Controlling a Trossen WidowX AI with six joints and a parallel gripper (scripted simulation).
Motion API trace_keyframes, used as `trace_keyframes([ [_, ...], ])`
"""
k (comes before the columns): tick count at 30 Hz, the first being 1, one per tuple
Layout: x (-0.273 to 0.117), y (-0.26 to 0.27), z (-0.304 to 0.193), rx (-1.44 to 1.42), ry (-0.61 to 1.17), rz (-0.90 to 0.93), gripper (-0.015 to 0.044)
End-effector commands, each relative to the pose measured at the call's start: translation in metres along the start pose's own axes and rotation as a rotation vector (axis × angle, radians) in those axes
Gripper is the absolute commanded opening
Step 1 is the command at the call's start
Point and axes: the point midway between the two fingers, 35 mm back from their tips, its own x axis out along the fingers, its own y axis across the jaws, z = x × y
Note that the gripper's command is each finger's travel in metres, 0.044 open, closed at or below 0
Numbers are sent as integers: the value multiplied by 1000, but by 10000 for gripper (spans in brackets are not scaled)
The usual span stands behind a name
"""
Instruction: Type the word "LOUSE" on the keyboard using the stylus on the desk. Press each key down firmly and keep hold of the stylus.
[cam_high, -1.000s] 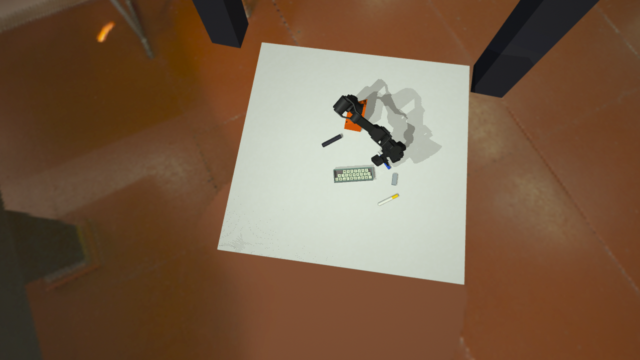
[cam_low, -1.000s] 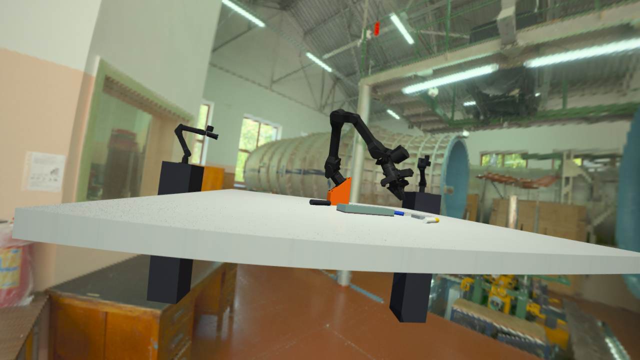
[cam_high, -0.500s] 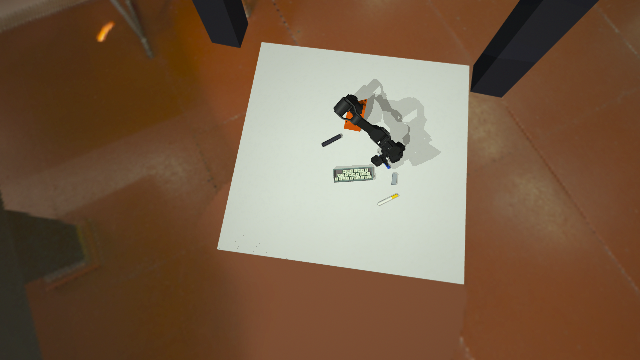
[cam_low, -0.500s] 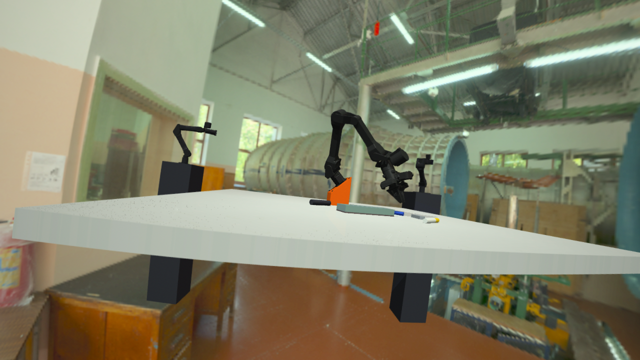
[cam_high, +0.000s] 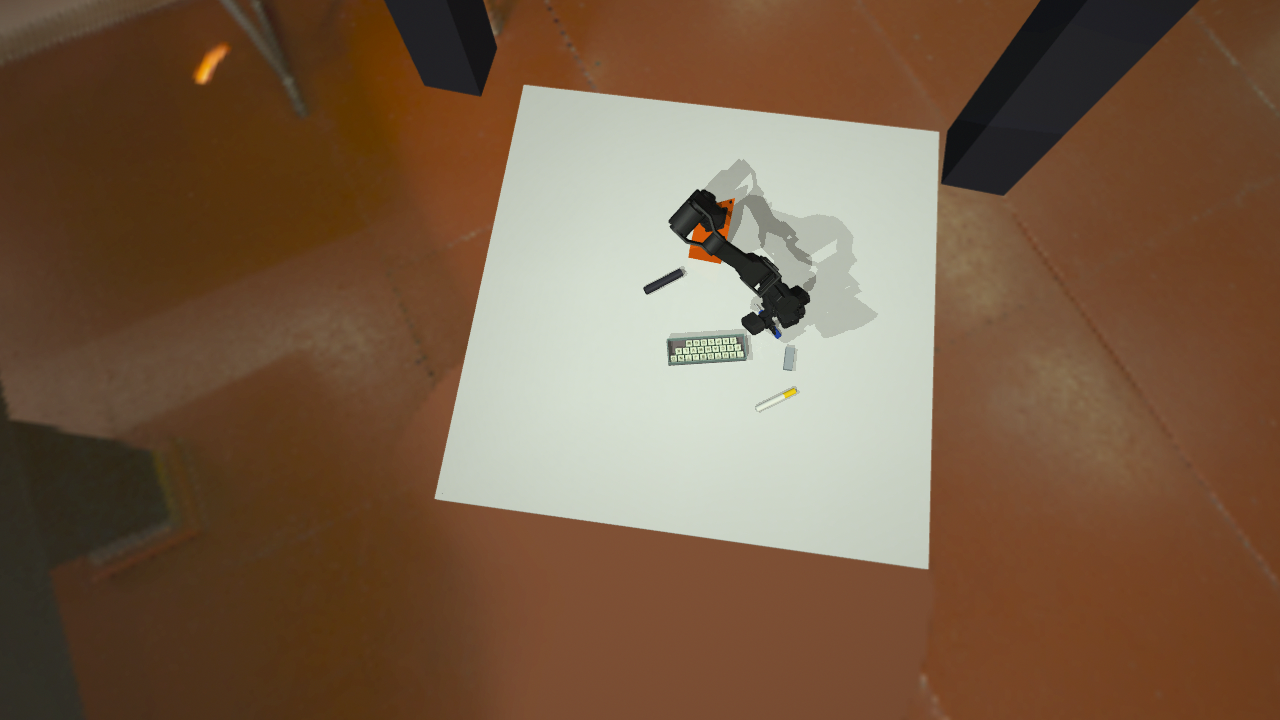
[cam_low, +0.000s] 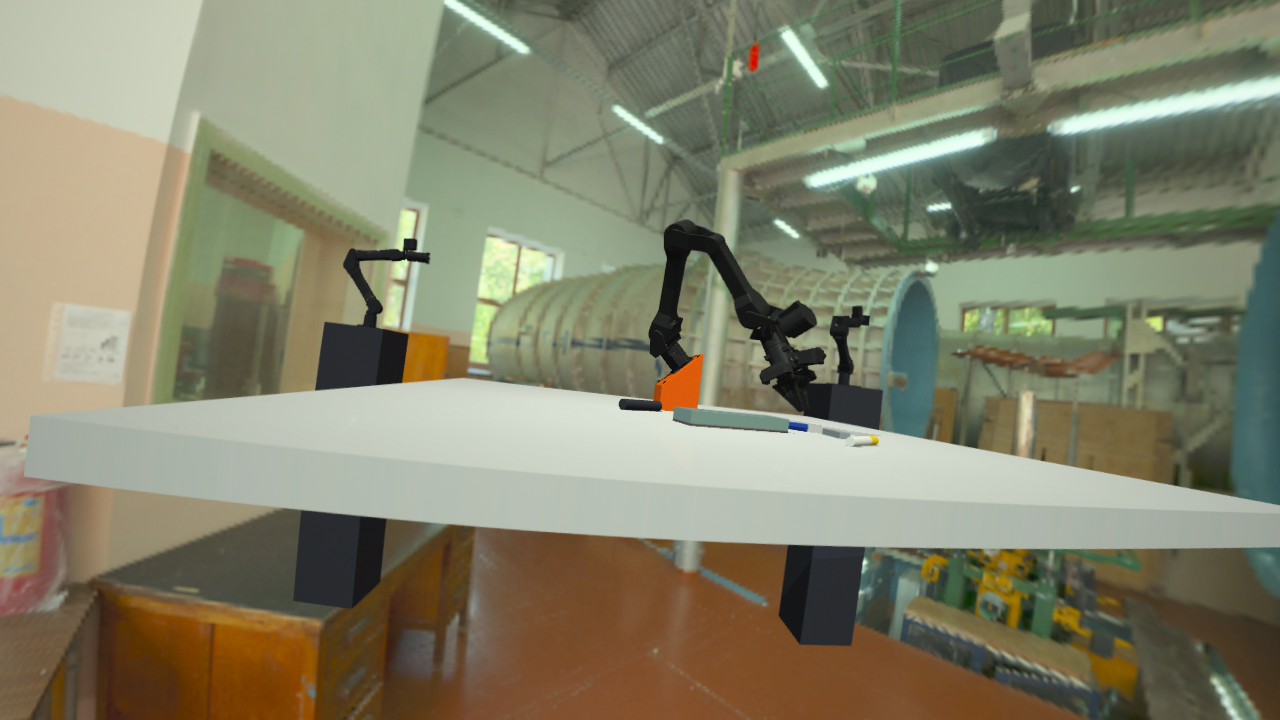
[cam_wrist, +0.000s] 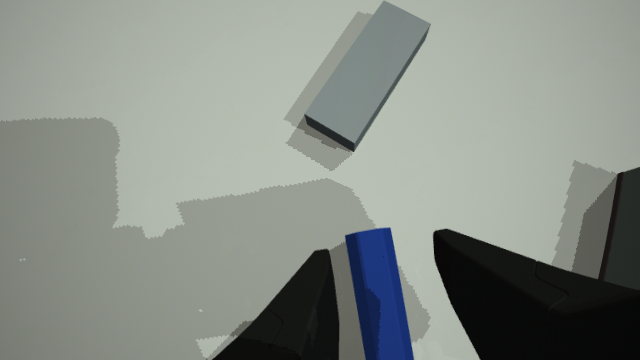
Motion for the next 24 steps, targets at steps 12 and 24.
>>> trace_keyframes([
  [12, 11, 0, -8, -6, 2, 3, 150],
  [24, 20, 0, -13, -6, 3, 3, 150],
])
